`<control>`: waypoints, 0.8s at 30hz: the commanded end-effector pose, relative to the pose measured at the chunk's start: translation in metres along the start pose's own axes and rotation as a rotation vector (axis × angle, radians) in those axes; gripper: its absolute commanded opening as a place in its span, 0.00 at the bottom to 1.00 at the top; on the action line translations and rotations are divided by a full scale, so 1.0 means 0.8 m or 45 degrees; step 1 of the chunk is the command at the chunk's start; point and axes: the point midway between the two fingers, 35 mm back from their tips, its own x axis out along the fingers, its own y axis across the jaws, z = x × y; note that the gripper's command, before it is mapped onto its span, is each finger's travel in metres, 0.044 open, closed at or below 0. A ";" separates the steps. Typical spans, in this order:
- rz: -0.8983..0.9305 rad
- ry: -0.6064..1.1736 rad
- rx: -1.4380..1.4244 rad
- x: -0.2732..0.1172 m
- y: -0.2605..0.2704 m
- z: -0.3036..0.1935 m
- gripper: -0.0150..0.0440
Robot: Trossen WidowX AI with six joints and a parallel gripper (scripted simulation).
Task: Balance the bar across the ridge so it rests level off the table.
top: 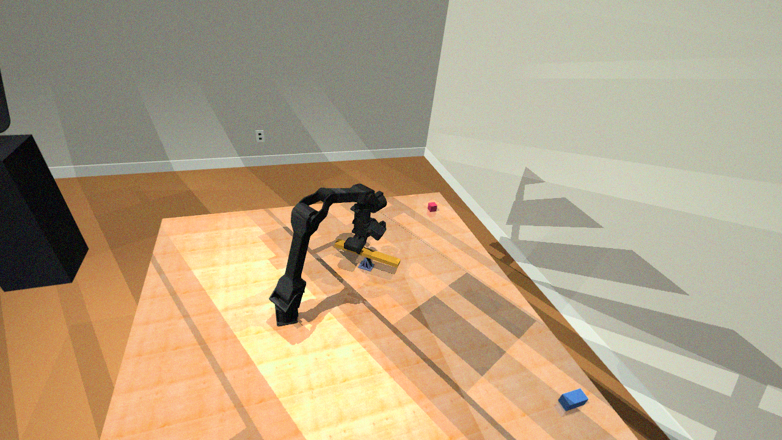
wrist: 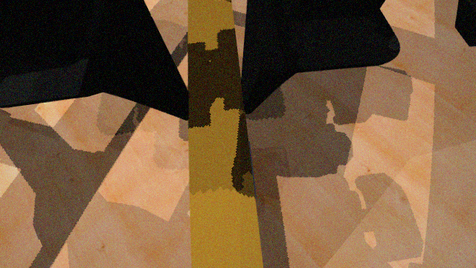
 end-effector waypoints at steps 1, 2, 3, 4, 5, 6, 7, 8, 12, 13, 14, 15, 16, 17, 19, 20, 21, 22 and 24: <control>0.001 -0.001 0.004 0.002 0.000 0.000 0.25; 0.001 -0.001 0.004 0.002 0.000 0.000 0.25; 0.001 -0.001 0.004 0.002 0.000 0.000 0.25; 0.001 -0.001 0.004 0.002 0.000 0.000 0.25; 0.001 -0.001 0.004 0.002 0.000 0.000 0.25; 0.001 -0.001 0.004 0.002 0.000 0.000 0.25; 0.001 -0.001 0.004 0.002 0.000 0.000 0.25; 0.001 -0.001 0.004 0.002 0.000 0.000 0.25; 0.001 -0.001 0.004 0.003 0.000 0.000 0.25; 0.001 -0.001 0.004 0.003 0.000 0.000 0.25; 0.001 -0.001 0.004 0.003 0.000 0.000 0.25; 0.001 -0.001 0.004 0.003 0.000 0.000 0.25; 0.001 -0.001 0.004 0.003 0.000 0.000 0.25; 0.001 -0.001 0.004 0.003 0.000 0.000 0.25; 0.001 -0.001 0.004 0.004 0.000 0.000 0.25; 0.001 -0.001 0.004 0.004 0.000 0.000 0.25; 0.001 -0.001 0.004 0.004 0.000 0.000 0.25; 0.001 -0.001 0.004 0.004 0.000 0.000 0.25; 0.001 -0.001 0.004 0.004 0.000 0.000 0.25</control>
